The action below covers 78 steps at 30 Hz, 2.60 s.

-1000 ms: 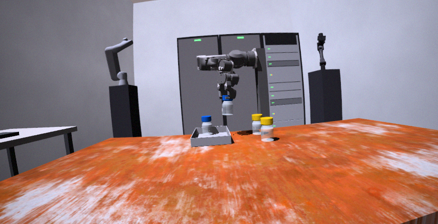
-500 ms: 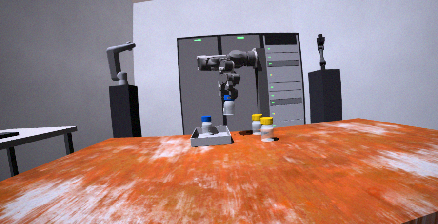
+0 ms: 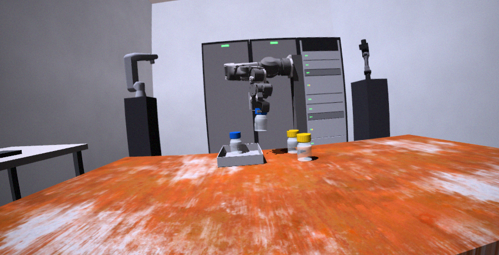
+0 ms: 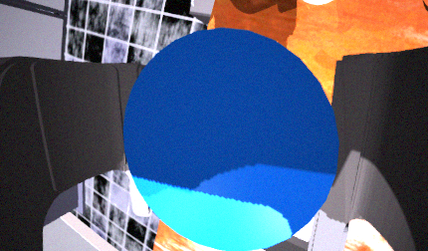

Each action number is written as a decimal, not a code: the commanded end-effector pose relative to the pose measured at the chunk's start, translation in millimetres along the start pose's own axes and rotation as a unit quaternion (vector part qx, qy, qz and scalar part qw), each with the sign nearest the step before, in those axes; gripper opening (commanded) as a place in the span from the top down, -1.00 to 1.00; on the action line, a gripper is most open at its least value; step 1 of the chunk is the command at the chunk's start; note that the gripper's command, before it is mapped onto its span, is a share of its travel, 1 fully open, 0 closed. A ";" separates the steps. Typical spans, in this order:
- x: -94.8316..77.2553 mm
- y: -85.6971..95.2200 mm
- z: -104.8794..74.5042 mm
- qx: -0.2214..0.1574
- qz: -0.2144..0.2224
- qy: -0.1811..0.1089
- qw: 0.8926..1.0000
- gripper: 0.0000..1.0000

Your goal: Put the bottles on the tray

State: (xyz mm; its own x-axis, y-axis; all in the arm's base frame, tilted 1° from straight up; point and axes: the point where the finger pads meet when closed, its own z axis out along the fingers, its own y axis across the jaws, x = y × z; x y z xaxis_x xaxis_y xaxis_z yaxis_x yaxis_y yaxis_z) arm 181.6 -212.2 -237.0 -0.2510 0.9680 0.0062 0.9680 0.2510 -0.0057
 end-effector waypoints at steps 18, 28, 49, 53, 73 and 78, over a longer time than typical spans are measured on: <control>-1.8 1.1 -0.7 -0.006 0.125 0.002 0.992 1.00; -1.1 0.4 -0.7 -0.004 0.134 0.003 0.991 1.00; -15.5 -38.2 16.9 -0.005 0.136 0.002 0.991 1.00; -19.5 -48.9 21.8 -0.005 0.136 0.002 0.991 1.00; -34.5 -89.3 40.2 -0.006 0.138 0.002 0.990 1.00; -35.0 -90.6 40.7 -0.006 0.138 0.002 0.990 1.00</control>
State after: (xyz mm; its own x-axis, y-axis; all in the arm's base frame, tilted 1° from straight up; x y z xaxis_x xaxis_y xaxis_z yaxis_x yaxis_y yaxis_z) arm 102.4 -268.0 -277.4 0.0245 0.9997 0.0098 0.9997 -0.0245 -0.0003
